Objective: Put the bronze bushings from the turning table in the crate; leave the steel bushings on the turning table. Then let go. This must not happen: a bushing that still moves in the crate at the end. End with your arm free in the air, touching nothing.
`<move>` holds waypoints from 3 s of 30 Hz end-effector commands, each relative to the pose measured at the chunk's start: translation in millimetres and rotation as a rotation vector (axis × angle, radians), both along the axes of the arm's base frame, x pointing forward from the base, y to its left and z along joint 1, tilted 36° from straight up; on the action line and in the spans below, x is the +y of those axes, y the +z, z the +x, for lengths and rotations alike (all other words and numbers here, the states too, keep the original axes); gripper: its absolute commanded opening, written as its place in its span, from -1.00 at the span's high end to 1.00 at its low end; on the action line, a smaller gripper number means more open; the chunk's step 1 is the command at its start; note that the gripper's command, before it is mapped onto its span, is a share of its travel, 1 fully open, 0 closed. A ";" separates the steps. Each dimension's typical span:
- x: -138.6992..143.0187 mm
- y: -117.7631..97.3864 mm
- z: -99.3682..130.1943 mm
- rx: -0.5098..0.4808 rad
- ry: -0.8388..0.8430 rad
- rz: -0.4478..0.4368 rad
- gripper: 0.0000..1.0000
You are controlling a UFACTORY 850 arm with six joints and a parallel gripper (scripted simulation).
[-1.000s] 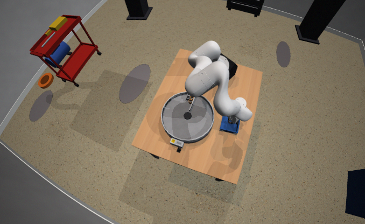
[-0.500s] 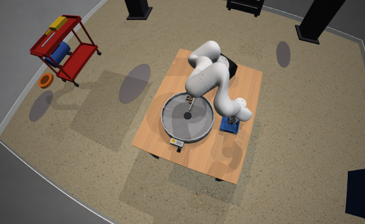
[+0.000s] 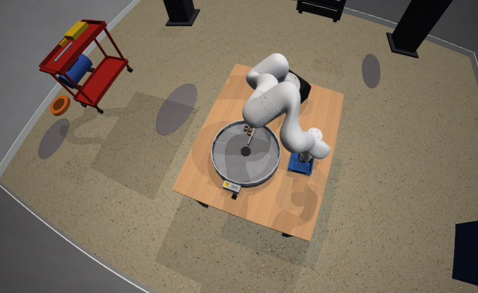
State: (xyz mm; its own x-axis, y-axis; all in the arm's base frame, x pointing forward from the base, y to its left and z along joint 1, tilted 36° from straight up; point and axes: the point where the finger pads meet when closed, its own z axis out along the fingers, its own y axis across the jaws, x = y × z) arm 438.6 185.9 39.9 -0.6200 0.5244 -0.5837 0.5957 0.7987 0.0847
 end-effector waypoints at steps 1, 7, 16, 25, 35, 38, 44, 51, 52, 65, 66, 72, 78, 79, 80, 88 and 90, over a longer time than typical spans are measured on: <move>0.5 0.4 0.2 -0.001 0.001 0.001 1.00; 0.5 0.4 0.2 -0.001 0.001 0.001 0.18; 0.5 0.4 0.2 -0.001 0.001 0.001 0.18; 0.5 0.4 0.2 -0.001 0.001 0.001 0.18; 0.5 0.4 0.2 -0.001 0.001 0.001 0.18; 0.5 0.5 0.1 -0.001 0.001 0.001 0.18; 2.9 7.0 -4.0 -0.001 0.001 0.001 0.18; 9.7 25.2 -15.5 -0.001 0.001 0.001 0.18; 9.7 25.2 -15.5 -0.001 0.001 0.001 0.18; 26.5 70.5 -44.1 -0.001 0.001 0.001 0.18; 27.3 72.6 -45.4 -0.001 0.001 0.001 0.18; 29.3 78.0 -48.9 -0.001 0.001 0.001 0.18; 29.8 79.4 -49.7 -0.001 0.001 0.001 0.18; 29.8 79.4 -49.7 -0.001 0.001 0.001 0.18; 29.8 79.4 -49.7 -0.001 0.001 0.001 0.18; 29.8 79.4 -49.7 -0.001 0.001 0.001 0.18; 29.8 79.4 -49.7 -0.001 0.001 0.001 0.18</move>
State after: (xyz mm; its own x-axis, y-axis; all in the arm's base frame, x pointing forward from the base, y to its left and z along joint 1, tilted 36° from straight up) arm 388.6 215.1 118.9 -0.6201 0.5242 -0.5838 0.5957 0.7988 0.0845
